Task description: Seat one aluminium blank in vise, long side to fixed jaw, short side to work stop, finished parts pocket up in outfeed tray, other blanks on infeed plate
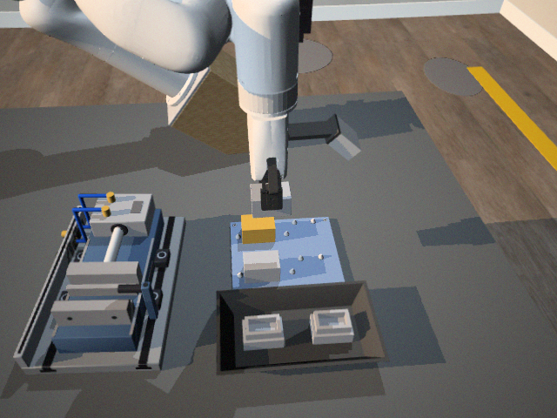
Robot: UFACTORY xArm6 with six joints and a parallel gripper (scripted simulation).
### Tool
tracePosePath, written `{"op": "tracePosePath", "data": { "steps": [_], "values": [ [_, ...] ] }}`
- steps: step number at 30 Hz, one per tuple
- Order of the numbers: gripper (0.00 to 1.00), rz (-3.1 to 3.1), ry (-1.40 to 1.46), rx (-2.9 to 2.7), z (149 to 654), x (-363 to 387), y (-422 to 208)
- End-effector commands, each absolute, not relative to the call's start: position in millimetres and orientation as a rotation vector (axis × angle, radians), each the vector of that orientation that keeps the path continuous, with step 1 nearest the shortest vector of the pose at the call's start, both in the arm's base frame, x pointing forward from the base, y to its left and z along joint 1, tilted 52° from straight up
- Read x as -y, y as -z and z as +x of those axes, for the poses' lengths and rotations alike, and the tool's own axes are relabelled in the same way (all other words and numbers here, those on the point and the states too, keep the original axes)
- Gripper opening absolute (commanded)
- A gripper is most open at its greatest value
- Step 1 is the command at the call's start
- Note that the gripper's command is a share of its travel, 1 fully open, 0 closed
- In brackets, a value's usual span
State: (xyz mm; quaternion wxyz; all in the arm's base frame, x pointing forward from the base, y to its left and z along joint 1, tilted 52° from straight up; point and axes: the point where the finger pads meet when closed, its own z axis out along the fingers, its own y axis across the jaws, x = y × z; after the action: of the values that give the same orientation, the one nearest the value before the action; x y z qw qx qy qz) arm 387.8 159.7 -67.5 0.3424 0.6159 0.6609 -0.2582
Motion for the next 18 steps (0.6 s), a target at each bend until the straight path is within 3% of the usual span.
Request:
{"op": "tracePosePath", "data": {
  "steps": [1,18],
  "values": [
    [0.00,1.609,0.658,-1.723,412,-145,36],
    [0.00,1.624,0.644,-1.696,464,-78,-54]
  ]
}}
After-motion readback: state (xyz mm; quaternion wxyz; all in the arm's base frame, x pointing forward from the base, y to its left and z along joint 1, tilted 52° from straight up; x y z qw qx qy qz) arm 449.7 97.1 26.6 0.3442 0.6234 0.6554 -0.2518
